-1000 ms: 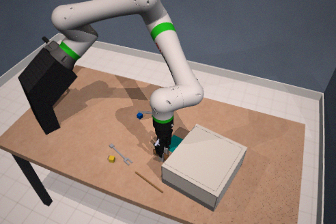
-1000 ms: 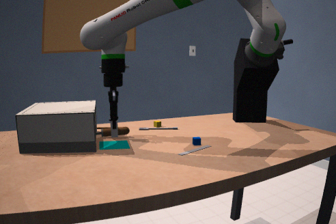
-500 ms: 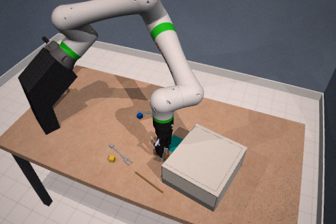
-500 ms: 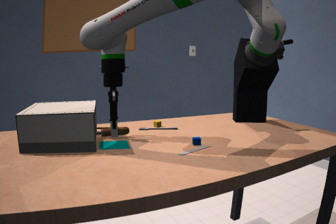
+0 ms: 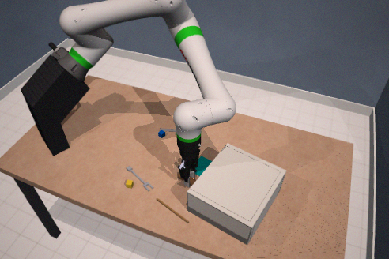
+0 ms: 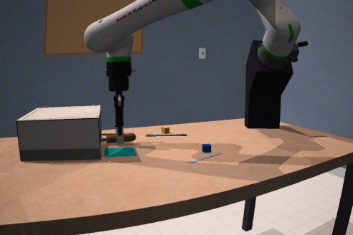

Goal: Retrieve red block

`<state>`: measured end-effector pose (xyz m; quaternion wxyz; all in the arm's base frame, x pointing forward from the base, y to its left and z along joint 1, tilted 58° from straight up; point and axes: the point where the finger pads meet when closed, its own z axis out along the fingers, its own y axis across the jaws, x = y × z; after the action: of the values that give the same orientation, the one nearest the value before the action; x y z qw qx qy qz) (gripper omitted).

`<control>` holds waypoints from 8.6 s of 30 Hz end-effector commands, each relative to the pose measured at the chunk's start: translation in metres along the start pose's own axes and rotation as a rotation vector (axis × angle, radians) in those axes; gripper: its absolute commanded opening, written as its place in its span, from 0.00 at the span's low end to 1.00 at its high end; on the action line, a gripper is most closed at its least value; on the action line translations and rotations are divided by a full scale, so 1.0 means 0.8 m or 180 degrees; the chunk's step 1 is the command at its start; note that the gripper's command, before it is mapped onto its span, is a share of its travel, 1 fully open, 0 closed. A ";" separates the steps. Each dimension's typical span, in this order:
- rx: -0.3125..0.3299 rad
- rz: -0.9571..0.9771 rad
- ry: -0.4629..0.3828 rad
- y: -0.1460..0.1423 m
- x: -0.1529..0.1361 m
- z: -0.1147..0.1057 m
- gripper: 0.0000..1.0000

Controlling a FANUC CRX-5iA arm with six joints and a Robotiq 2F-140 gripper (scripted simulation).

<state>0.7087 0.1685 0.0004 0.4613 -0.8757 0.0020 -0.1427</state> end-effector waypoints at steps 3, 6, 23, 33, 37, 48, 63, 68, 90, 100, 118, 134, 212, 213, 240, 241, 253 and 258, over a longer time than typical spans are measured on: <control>-0.0001 0.0000 0.0001 0.000 0.000 0.000 0.00; -0.0001 0.0000 0.0001 0.000 0.000 0.000 0.00; -0.0001 0.0000 0.0001 -0.007 0.000 0.000 0.00; -0.0001 0.0000 0.0001 -0.031 0.000 0.000 0.00; -0.0001 0.0000 0.0001 -0.046 0.000 0.000 0.00; -0.0001 0.0000 0.0001 -0.076 0.000 0.000 0.00; -0.0001 0.0000 0.0002 -0.087 0.000 0.000 0.00; -0.0001 0.0000 0.0002 -0.087 0.000 0.000 0.00; -0.0001 0.0000 0.0002 -0.087 0.000 0.000 0.00; -0.0001 0.0000 0.0002 -0.087 0.000 0.000 0.00; -0.0001 0.0000 0.0001 -0.087 -0.007 0.000 0.00; -0.0001 0.0000 0.0001 -0.087 -0.028 0.000 0.00; -0.0001 0.0000 0.0001 -0.087 -0.255 0.000 0.00; -0.0001 0.0000 0.0001 -0.087 -0.257 0.000 0.00; -0.0001 0.0000 0.0001 -0.087 -0.276 0.000 0.00; -0.0001 0.0000 0.0001 -0.087 -0.276 0.000 0.00; -0.0001 0.0000 0.0001 -0.087 -0.276 0.000 0.00; -0.0001 0.0000 0.0001 -0.087 -0.276 0.000 0.00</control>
<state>0.4880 0.2384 0.0021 0.4613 -0.8757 0.0020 -0.1427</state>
